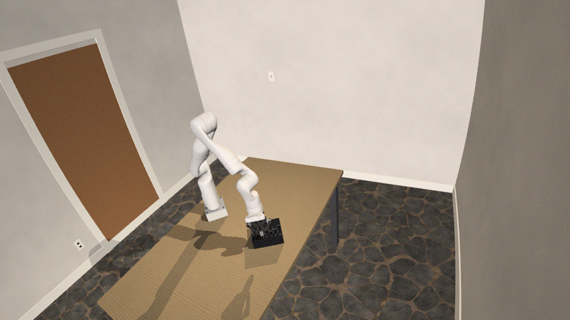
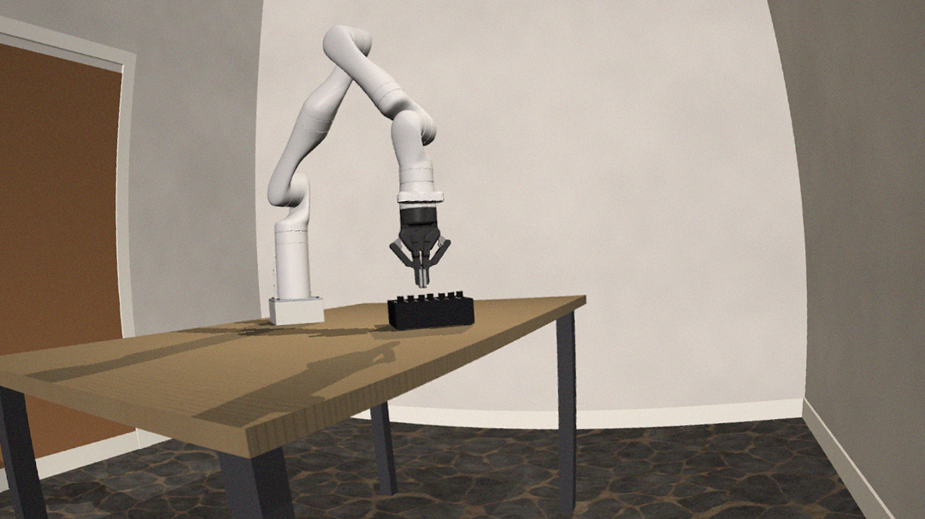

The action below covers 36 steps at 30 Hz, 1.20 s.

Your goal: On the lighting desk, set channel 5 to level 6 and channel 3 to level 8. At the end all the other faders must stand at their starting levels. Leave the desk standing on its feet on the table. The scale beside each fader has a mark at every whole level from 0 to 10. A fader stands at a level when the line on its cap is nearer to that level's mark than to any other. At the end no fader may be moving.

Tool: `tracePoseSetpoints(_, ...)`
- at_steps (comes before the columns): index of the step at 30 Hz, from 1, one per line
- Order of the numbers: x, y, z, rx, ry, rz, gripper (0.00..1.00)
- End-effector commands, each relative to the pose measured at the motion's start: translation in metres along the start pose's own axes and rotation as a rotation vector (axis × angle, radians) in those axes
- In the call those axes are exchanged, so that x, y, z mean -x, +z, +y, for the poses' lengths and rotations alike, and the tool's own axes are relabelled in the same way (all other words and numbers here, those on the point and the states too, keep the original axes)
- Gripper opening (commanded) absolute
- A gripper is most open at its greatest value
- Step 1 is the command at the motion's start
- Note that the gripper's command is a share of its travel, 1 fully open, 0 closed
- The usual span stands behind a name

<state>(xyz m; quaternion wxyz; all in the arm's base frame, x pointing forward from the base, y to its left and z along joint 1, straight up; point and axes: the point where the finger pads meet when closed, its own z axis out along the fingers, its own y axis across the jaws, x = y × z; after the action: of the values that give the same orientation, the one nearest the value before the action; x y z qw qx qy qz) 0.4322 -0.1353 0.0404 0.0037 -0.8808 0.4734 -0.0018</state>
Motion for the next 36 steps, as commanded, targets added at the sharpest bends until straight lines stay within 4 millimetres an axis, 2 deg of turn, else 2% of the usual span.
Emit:
tracePoseSetpoints(1, 0.0004, 0.0022, 0.0001, 0.001, 0.000, -0.001, 0.00)
tracePoseSetpoints(36, 0.0003, 0.0084, 0.0002, 0.001, 0.000, -0.001, 0.00)
